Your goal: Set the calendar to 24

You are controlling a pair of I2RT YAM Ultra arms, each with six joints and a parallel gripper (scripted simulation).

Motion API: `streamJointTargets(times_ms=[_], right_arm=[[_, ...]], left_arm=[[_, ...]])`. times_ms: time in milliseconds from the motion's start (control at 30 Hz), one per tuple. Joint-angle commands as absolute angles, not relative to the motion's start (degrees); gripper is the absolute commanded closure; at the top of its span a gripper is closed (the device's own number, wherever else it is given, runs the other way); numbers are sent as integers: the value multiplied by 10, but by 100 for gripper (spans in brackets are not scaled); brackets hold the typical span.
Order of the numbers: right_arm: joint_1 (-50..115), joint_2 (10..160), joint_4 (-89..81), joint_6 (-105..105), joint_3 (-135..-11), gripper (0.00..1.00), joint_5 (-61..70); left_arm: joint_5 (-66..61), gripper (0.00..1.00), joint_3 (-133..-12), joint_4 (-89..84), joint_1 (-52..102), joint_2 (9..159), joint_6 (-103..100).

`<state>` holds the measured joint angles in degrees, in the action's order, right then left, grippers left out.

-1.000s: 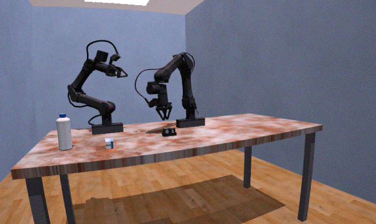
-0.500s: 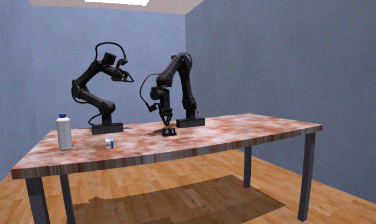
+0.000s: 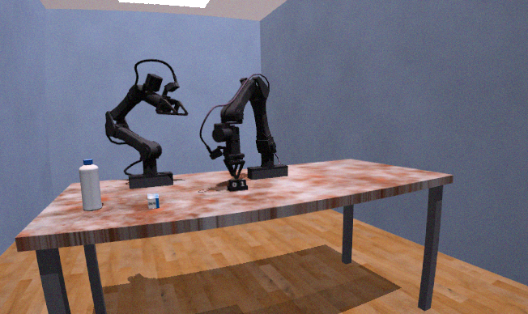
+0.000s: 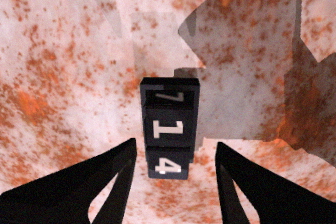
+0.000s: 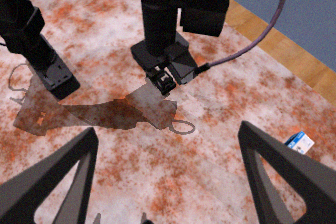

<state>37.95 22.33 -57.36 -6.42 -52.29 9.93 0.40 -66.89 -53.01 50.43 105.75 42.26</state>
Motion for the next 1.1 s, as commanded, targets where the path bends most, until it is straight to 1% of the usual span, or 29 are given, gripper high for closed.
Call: streamJointTargets(times_ms=[0,367,733,1067], right_arm=[[371,232,-569,-72,-523,0,115],[367,232,-569,-74,-523,0,119],[370,227,-569,-75,-524,0,120],[370,227,-569,-75,-524,0,120]], left_arm=[[0,45,-691,-518,505,1051,418],[0,45,-689,-488,511,1090,413],[0,45,-667,-459,511,1104,413],[0,45,-673,-458,511,1099,413]])
